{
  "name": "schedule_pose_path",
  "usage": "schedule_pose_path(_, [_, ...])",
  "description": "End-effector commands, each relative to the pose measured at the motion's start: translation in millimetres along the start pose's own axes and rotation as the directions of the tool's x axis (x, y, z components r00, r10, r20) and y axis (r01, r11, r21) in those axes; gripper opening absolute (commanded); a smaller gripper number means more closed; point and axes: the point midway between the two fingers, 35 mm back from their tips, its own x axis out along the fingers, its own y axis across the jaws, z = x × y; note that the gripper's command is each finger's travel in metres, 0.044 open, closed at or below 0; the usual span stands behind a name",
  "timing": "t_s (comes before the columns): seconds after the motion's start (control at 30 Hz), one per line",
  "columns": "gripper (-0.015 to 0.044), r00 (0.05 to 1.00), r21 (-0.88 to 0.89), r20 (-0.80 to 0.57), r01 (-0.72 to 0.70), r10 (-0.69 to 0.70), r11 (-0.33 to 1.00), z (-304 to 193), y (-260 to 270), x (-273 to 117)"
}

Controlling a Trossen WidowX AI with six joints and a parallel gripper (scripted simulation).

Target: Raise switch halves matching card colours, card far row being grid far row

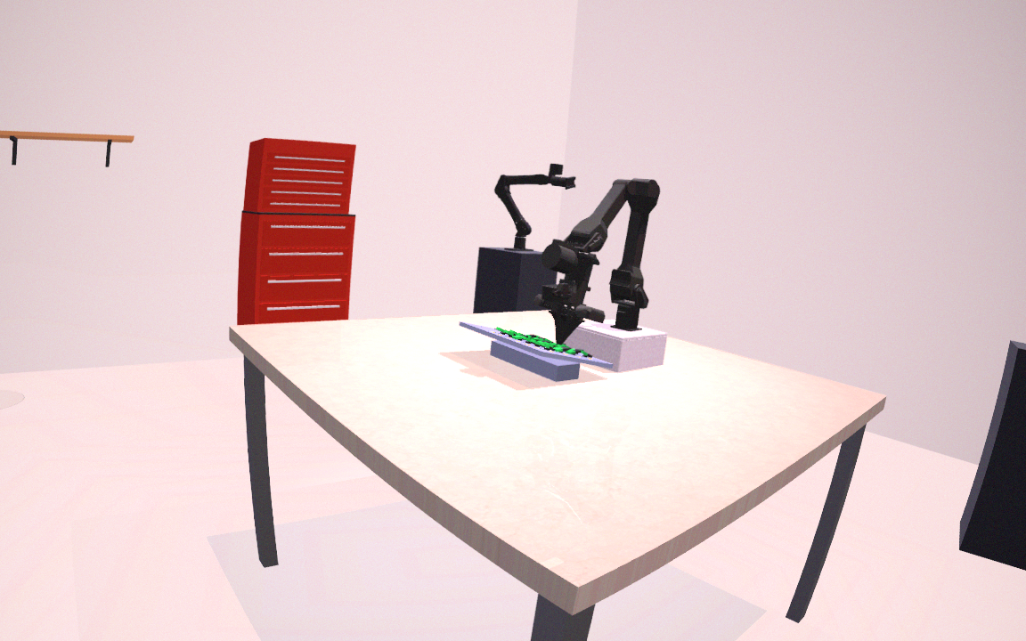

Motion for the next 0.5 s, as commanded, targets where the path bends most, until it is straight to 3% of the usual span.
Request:
schedule_pose_path(0.0, [0.0000, 1.000, 0.001, 0.002, 0.006, -0.006, 1.000, 0.2, -0.9, 0.8])
schedule_pose_path(0.27, [0.0000, 1.000, 0.000, 0.000, 0.000, 0.000, 1.000, 0.7, 0.0, -1.4])
schedule_pose_path(0.47, [0.0000, 1.000, 0.001, -0.025, 0.006, -0.006, 1.000, 3.0, -0.5, -63.6])
